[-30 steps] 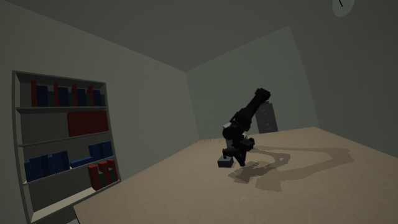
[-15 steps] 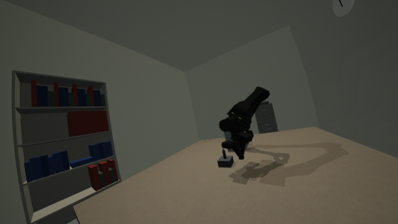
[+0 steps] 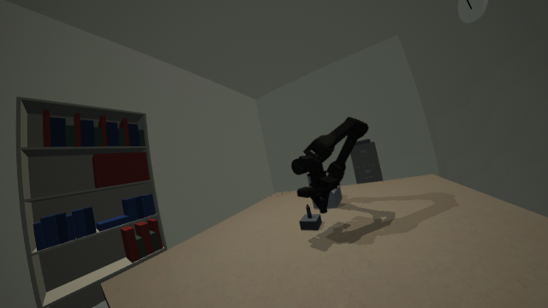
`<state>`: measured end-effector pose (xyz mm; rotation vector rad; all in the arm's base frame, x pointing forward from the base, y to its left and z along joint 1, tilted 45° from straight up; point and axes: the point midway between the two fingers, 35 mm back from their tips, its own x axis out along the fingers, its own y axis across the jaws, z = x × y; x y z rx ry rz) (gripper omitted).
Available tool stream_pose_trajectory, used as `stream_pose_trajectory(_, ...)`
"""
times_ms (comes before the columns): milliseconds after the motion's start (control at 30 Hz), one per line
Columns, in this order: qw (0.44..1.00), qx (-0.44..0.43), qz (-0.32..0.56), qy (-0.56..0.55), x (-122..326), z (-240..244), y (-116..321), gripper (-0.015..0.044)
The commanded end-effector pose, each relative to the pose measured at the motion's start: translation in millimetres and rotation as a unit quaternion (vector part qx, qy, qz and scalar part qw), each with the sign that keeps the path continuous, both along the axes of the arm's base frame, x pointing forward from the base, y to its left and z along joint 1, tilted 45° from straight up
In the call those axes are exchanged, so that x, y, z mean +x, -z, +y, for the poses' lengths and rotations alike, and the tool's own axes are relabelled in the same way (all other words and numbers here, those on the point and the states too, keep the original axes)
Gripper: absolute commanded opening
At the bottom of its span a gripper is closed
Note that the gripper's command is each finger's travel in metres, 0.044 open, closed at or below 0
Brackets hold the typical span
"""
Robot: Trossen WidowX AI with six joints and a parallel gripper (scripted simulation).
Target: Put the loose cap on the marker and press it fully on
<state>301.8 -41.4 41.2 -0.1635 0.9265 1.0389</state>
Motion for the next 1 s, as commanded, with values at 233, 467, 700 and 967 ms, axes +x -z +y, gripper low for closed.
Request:
stream_pose_trajectory(233,1.0,-0.004,0.001,-0.001,-16.0,-34.4,12.1,0.0)
stream_pose_trajectory(467,1.0,-0.002,0.001,-0.001,-29.4,-53.5,18.5,0.0)
stream_pose_trajectory(700,1.0,0.002,0.0,-0.003,-44.2,-71.0,24.2,0.0)
stream_pose_trajectory(967,1.0,0.004,0.0,-0.003,-48.8,-73.4,29.2,0.0)
